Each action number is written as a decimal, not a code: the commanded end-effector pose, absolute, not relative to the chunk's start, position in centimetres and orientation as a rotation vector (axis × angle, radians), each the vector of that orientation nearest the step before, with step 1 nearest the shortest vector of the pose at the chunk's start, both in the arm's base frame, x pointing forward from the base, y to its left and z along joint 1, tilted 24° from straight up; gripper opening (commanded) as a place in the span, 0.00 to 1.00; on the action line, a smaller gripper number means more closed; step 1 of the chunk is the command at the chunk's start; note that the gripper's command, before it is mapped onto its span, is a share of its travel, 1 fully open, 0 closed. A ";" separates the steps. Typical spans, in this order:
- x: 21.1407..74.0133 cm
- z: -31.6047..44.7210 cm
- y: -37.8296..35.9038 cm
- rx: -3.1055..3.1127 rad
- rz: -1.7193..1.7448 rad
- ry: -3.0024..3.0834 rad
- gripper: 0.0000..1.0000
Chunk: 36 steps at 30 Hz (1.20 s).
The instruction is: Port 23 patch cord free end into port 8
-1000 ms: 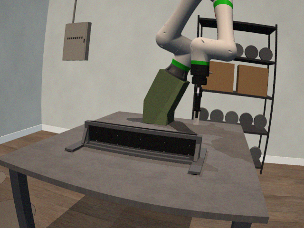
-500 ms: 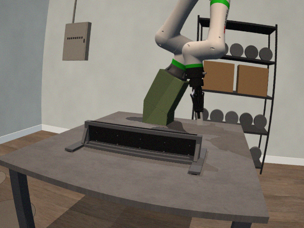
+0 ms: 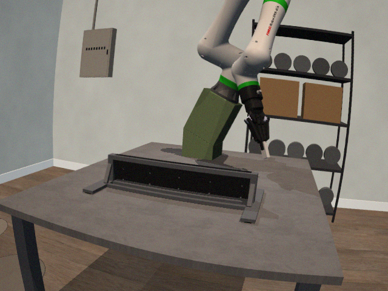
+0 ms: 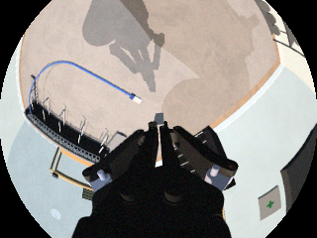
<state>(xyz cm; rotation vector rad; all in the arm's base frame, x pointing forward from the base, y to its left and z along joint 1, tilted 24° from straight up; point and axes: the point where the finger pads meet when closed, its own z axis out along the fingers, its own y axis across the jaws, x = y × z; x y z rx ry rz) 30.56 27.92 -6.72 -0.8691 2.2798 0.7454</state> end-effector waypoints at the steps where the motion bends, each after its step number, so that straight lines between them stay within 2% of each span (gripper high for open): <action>1: 32.3 -5.7 28.1 -0.668 0.752 2.240 0.00; 16: 40.2 -2.6 24.2 -0.152 0.634 2.186 0.00; 25: 45.9 -1.0 16.3 0.227 0.462 2.113 0.00; 36: 46.6 -0.9 15.0 0.278 0.434 2.102 0.00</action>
